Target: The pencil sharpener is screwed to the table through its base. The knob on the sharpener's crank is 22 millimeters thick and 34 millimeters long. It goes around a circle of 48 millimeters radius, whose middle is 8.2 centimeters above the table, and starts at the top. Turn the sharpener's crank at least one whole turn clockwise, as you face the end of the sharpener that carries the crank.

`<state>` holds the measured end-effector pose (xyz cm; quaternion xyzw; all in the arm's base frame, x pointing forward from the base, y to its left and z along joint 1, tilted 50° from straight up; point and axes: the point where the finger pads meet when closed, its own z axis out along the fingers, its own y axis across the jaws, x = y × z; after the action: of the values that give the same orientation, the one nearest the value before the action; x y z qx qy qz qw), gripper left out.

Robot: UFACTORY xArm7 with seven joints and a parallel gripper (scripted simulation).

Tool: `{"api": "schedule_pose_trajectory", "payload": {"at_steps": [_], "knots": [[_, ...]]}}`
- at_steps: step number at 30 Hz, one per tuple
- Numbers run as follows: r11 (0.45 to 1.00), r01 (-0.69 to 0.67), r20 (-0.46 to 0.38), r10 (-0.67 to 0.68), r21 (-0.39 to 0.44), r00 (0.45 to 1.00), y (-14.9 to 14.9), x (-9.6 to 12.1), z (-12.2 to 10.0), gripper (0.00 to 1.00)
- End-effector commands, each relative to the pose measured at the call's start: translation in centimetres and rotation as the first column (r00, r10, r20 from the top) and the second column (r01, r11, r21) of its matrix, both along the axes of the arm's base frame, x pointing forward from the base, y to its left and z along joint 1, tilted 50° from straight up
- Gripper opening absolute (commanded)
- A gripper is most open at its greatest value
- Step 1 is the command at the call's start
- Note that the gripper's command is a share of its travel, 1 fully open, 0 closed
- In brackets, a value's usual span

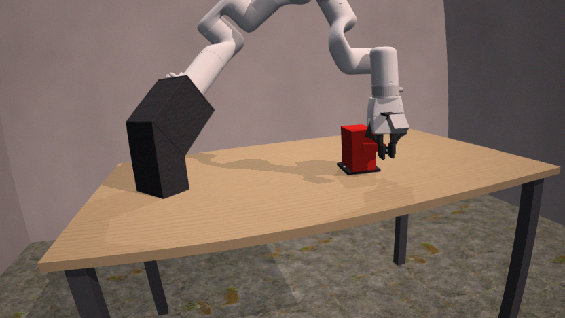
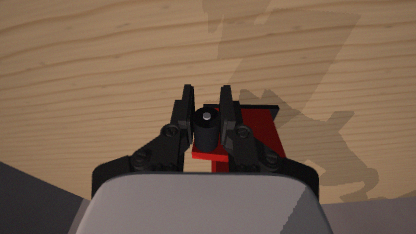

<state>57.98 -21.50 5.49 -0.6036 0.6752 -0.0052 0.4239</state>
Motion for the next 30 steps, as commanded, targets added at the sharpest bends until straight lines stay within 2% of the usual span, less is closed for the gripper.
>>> {"api": "schedule_pose_trajectory", "payload": {"at_steps": [1, 14, 30], "knots": [[1.0, 0.004, 0.001, -0.004, -0.003, 1.0, -0.3, 0.0, 0.1, 0.0], [1.0, 0.004, 0.001, -0.004, -0.003, 1.0, 0.1, 0.3, -0.4, 0.0], [1.0, 0.004, 0.001, -0.004, -0.003, 1.0, 1.7, 0.5, -2.8, 0.0]]}}
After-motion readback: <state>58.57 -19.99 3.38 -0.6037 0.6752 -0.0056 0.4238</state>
